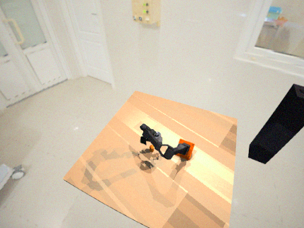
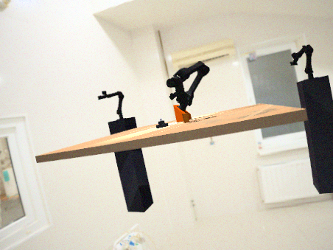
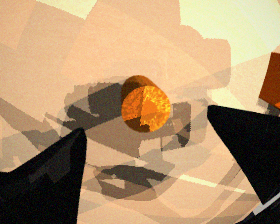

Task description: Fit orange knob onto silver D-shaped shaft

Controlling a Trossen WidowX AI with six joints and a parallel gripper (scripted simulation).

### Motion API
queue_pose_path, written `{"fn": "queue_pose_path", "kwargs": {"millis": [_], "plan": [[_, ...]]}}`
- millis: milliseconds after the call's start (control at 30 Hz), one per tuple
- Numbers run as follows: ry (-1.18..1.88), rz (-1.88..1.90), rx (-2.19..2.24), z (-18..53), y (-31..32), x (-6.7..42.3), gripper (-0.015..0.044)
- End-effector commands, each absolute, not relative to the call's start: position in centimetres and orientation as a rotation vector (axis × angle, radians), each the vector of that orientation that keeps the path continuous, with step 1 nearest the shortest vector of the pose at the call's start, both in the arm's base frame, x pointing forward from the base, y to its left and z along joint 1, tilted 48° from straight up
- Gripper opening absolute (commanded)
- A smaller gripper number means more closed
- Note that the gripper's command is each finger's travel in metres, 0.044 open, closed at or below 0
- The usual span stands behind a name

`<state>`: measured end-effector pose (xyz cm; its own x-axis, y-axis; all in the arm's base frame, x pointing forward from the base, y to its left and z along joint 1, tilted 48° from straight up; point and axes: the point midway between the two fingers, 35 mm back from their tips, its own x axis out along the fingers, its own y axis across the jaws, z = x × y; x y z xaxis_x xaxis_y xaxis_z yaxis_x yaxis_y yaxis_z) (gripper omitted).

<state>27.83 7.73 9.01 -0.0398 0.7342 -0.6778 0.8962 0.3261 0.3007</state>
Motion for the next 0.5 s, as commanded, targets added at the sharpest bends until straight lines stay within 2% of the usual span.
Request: {"fn": "queue_pose_path", "kwargs": {"millis": [0,467], "plan": [[1.818,-0.268,1.454,8.6,8.2,27.6,0.0440],[1.816,-0.270,1.452,7.1,9.7,27.7,0.0440]]}}
